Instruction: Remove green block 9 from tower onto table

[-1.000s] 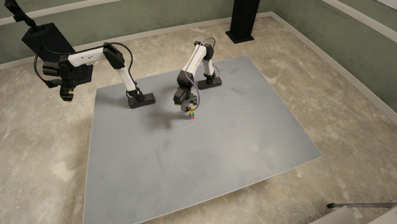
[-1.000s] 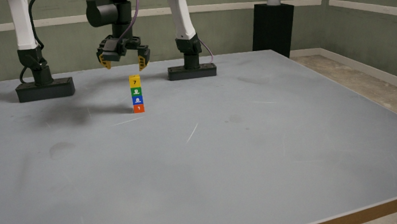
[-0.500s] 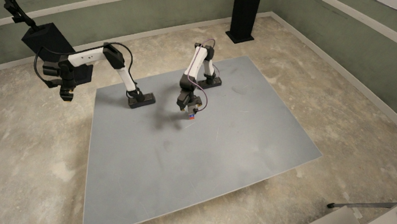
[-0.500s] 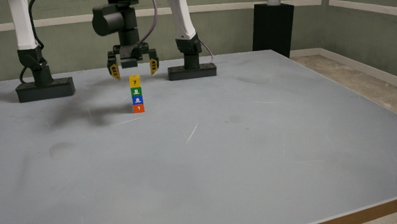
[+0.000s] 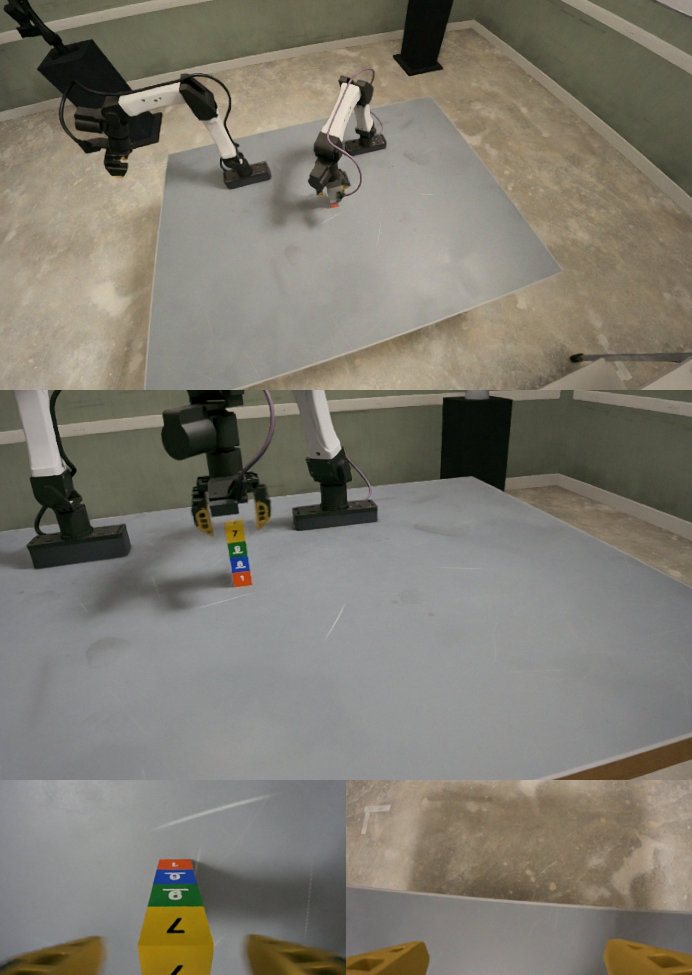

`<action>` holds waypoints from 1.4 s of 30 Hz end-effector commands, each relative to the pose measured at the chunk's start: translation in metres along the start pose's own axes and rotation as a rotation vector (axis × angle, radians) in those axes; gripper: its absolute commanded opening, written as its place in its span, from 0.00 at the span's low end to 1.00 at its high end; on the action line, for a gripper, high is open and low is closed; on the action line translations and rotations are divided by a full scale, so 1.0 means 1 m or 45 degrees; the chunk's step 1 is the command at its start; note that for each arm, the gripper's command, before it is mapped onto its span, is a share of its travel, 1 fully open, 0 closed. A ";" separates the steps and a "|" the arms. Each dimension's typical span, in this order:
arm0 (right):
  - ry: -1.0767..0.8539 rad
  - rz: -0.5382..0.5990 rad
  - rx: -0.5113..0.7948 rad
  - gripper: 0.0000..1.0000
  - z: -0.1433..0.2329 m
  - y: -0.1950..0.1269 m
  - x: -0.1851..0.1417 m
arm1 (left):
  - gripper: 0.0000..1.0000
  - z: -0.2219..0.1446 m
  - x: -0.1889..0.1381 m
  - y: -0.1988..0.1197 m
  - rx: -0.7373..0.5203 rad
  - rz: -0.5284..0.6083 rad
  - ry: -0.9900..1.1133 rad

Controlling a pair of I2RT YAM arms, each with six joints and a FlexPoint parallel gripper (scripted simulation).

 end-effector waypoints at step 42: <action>-0.075 0.103 0.100 1.00 0.071 0.017 -0.009 | 0.32 0.021 0.009 -0.039 -0.036 -0.052 0.026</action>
Point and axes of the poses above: on each arm, the point where the finger pads meet when closed, its own y axis out along the fingers, its own z axis across the jaws, x = y × z, the point moved 2 cm from there along -y, back along the fingers, and after that the axes turned 3 degrees about y, right-handed, at the moved point
